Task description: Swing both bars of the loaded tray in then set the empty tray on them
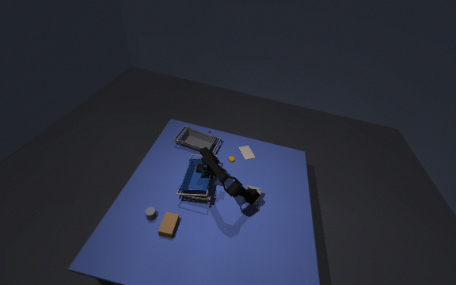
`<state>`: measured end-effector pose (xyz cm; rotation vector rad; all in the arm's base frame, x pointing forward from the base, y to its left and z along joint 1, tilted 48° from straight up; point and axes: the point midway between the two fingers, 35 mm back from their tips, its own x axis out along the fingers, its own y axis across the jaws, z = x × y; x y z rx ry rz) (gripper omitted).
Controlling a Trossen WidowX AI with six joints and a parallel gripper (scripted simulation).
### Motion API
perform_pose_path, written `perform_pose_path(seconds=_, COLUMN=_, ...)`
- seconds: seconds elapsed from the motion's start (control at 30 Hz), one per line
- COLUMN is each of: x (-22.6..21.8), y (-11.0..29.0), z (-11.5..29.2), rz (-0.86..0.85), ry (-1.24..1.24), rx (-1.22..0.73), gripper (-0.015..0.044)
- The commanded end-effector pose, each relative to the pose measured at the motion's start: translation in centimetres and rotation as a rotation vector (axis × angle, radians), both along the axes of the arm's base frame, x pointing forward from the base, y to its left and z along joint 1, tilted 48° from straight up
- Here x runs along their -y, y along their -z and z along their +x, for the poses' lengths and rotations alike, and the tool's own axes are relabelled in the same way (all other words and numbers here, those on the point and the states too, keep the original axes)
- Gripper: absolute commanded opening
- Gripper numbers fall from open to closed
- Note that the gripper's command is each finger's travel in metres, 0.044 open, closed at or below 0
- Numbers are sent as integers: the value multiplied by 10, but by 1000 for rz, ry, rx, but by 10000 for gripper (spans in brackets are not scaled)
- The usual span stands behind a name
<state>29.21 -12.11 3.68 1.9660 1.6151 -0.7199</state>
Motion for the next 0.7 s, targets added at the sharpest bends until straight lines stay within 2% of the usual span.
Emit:
perform_pose_path(seconds=0.0, x=-5, y=2, z=-3, rz=3, ry=-17, rx=-21, gripper=0)
perform_pose_path(seconds=0.67, x=-7, y=4, z=-3, rz=2, ry=-11, rx=-13, gripper=0)
